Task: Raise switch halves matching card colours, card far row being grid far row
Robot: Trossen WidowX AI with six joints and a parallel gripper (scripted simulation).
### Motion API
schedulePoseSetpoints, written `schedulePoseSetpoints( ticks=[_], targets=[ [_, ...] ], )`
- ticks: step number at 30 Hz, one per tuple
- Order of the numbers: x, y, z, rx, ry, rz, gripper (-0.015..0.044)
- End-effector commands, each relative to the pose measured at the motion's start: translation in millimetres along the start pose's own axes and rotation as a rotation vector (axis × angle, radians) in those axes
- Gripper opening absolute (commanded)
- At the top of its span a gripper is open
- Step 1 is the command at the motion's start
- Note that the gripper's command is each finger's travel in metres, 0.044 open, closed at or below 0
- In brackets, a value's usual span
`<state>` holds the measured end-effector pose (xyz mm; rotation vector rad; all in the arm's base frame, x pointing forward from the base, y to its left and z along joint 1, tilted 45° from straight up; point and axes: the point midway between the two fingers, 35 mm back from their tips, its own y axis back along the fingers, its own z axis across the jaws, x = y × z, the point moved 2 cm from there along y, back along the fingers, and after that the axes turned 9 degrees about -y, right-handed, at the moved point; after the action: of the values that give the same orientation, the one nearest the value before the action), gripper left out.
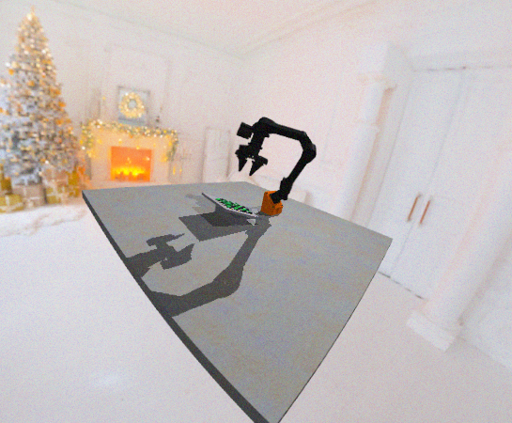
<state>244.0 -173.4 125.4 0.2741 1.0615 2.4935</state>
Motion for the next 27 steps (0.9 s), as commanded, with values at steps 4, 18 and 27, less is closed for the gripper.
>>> schedulePoseSetpoints(
  ticks=[4, 18, 27],
  targets=[
    [-26.6, -29.5, 13.0, 0.012, -0.015, -0.018, 0.0295],
    [-66.4, -99.8, 51.0, -0.011, -0.036, -0.035, 0.0],
    [-68.0, -124.7, 51.8, -0.01, -0.035, -0.018, 0.0]
  ],
)
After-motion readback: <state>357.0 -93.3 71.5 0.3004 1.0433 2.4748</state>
